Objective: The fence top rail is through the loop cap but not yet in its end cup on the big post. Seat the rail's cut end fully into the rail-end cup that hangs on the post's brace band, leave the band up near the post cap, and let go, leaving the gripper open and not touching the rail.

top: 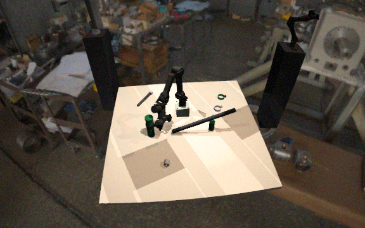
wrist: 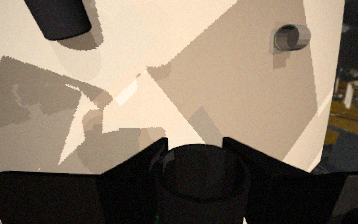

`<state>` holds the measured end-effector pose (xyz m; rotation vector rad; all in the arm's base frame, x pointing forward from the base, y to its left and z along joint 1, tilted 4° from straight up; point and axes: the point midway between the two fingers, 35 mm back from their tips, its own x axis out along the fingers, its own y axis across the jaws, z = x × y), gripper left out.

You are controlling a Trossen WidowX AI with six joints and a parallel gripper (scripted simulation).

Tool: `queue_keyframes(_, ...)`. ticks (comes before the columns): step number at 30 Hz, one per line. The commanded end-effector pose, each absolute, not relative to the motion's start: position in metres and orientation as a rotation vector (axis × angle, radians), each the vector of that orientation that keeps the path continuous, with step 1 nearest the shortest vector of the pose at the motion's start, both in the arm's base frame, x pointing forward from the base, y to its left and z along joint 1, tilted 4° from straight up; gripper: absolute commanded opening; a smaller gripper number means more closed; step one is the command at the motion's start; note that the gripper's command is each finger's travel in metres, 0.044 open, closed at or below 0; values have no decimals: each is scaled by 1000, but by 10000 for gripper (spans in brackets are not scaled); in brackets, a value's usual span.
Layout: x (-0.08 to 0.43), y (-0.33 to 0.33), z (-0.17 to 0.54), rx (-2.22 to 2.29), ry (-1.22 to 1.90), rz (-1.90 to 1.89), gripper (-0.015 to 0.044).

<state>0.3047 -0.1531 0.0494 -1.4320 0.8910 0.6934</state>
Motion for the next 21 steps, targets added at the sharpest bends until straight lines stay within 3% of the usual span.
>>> queue_keyframes(1,300,-153,50,-1454,869,722,0)
queue_keyframes(21,285,-153,49,-1539,769,852,0)
